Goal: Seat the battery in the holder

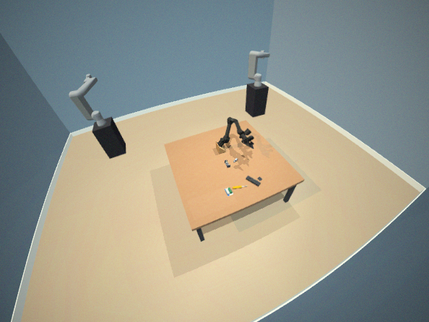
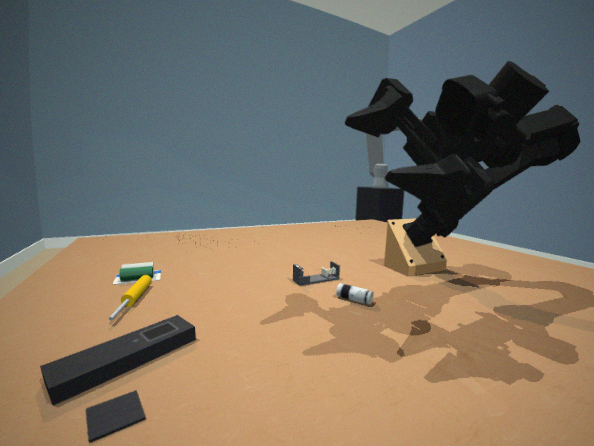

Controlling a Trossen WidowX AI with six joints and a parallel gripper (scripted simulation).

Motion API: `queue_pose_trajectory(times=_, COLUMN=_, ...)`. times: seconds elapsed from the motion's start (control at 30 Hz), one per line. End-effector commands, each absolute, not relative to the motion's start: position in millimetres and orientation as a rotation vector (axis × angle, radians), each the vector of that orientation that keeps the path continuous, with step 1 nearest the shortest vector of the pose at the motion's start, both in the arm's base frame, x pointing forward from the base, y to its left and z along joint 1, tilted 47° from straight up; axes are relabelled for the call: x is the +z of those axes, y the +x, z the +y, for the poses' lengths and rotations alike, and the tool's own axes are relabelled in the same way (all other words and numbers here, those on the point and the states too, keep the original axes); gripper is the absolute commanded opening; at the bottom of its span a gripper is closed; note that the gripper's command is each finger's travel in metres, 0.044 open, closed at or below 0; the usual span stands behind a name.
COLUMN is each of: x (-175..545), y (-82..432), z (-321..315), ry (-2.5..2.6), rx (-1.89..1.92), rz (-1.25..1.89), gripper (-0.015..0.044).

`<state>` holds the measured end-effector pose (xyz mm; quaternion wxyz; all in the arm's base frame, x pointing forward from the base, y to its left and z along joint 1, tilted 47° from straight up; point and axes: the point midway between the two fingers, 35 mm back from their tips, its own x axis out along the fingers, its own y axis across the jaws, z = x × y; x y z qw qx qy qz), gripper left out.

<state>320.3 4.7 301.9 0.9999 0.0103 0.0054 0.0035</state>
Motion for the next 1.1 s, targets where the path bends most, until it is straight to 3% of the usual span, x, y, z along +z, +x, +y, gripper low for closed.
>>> queue_pose_trajectory(times=0.0, x=299, y=321, z=5, ry=0.004, rx=0.011, rz=0.022, gripper=0.0374)
queue_pose_trajectory(times=0.17, x=236, y=338, z=9, ry=-0.394, rx=0.172, rz=0.299, gripper=0.0245)
queue_pose_trajectory(times=0.47, x=128, y=317, z=19, ry=-0.934, rx=0.815, rz=0.58, gripper=0.0245)
queue_pose_trajectory(times=0.73, x=89, y=274, z=33, ry=-1.045, rx=1.416, rz=0.347, gripper=0.0245)
queue_pose_trajectory(times=1.07, x=88, y=264, z=37, ry=-1.026, rx=1.534, rz=0.193, gripper=0.0245)
